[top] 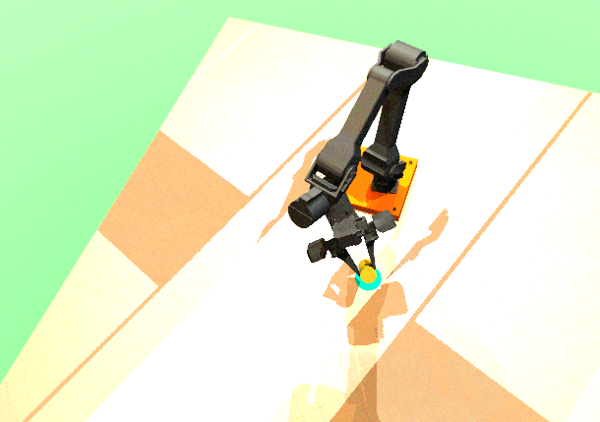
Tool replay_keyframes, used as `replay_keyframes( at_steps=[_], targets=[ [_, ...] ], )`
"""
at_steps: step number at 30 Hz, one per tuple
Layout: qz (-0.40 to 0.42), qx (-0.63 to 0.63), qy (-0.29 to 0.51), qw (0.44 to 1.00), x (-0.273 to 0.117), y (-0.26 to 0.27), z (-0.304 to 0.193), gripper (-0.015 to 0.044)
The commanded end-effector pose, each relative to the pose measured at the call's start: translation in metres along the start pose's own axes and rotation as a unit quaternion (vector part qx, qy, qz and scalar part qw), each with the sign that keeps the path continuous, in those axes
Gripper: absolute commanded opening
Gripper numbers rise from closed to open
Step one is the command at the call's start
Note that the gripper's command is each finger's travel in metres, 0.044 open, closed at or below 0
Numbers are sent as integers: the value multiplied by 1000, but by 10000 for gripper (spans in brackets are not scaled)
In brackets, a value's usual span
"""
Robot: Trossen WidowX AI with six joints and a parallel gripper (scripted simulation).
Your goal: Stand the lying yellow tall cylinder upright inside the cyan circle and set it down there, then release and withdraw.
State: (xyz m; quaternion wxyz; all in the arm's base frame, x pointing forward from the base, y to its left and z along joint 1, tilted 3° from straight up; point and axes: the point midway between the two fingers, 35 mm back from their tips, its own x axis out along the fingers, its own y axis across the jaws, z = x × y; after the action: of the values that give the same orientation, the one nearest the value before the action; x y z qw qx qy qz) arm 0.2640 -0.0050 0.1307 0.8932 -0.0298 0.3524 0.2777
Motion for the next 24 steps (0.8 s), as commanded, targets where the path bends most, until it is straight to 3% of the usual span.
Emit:
replay_keyframes(
  at_steps=[1,24],
  targets=[
    [2,-6,-18,1000,-1,0,1,105],
    [5,-21,-101,995,-10,0,0,105]
  ],
)
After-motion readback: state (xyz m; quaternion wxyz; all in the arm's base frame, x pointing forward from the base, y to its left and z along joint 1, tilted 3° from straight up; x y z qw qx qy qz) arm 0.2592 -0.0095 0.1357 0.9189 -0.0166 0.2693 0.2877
